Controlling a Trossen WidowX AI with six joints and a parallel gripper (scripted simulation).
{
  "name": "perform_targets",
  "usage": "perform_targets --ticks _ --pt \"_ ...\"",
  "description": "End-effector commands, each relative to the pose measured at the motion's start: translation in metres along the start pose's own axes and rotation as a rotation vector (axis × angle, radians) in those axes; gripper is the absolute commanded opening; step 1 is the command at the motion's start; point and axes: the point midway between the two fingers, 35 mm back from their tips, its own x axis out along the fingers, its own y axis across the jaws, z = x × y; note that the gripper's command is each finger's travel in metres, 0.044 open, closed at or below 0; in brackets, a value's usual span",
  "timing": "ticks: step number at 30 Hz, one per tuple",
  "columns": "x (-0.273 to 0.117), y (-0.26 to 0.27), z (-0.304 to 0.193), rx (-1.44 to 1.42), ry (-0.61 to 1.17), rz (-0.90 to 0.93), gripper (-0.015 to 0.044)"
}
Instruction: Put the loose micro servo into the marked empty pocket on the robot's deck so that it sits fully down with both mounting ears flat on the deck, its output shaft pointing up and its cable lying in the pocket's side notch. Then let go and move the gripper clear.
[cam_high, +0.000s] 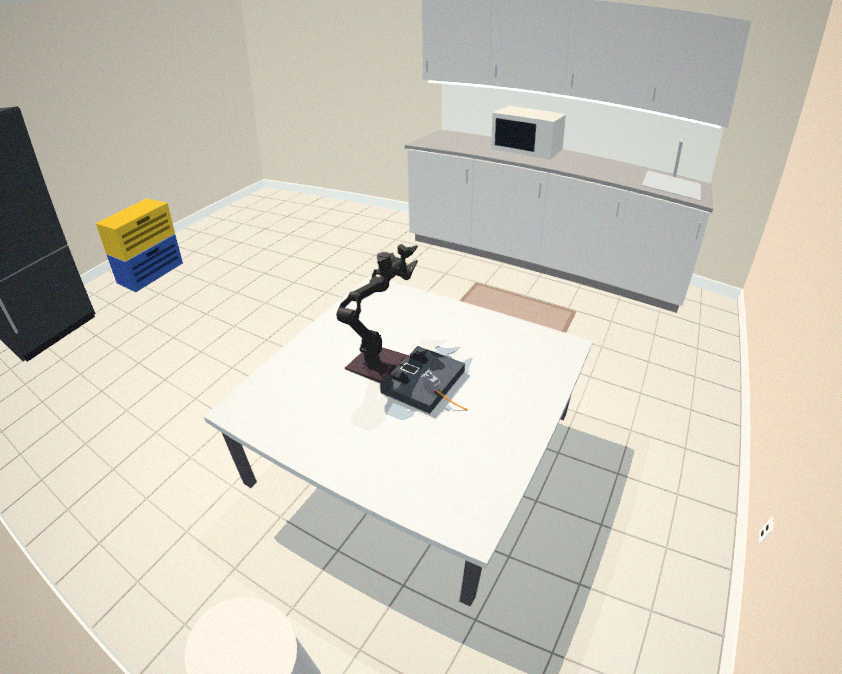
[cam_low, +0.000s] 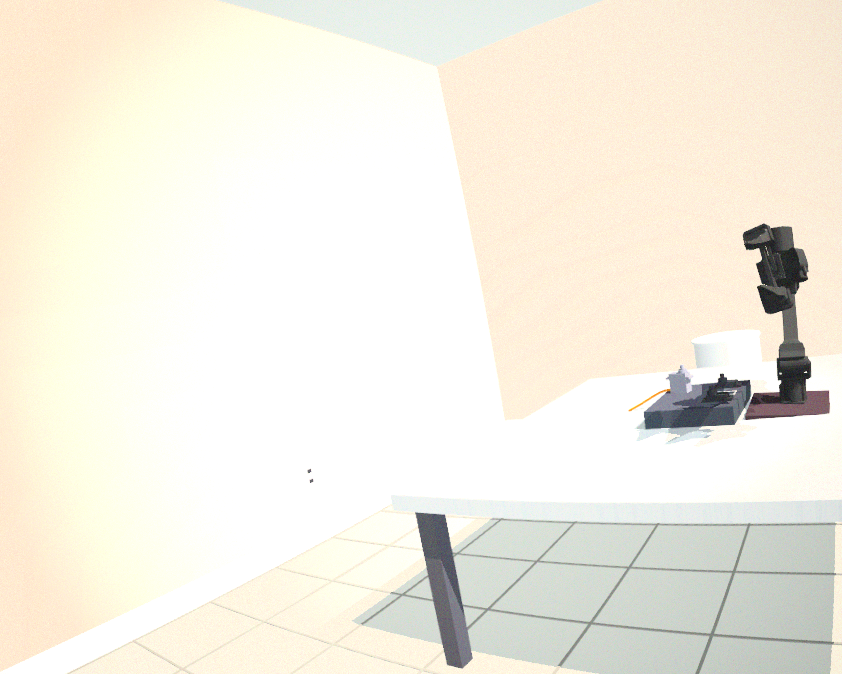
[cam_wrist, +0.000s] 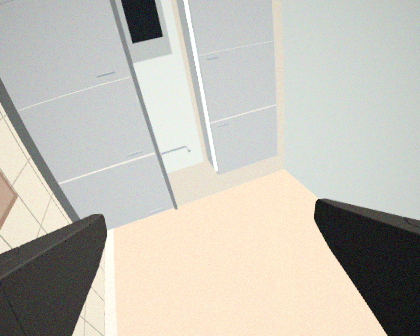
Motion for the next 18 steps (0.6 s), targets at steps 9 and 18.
perform_targets --ticks 9,18 --pt "0.030 0.019 -0.077 -0.293 0.211 0.185 0.0440" --pt "0.036 0.032 -0.148 -0.478 0.365 0.382 0.0440"
